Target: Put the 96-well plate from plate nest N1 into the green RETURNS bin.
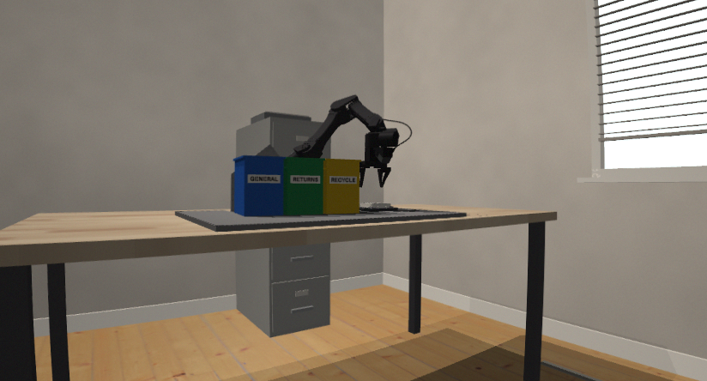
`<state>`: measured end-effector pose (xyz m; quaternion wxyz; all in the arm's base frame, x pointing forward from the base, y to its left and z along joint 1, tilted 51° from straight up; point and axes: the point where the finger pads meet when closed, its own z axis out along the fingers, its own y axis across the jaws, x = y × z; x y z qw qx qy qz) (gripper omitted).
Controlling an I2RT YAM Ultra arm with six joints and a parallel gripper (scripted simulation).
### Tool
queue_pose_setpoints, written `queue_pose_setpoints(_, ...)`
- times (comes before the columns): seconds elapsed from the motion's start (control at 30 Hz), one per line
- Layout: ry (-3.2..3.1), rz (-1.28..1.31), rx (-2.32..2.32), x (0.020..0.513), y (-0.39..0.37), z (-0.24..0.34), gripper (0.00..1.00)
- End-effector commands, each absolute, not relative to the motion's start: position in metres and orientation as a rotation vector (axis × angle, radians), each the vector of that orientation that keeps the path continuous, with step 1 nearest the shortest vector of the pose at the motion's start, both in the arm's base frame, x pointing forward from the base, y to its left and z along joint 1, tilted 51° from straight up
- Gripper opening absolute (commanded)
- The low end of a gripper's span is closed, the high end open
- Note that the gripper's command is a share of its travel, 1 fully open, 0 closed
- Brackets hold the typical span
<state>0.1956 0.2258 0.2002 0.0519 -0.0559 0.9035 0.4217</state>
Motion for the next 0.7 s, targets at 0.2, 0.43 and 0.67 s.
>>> queue_pose_setpoints(0.2,2.741,1.267,-0.139,0.204,0.237,0.185,1.0)
queue_pose_setpoints(0.43,2.748,1.264,-0.135,0.205,0.244,0.177,1.0)
queue_pose_setpoints(0.67,2.748,1.264,-0.135,0.205,0.252,0.171,1.0)
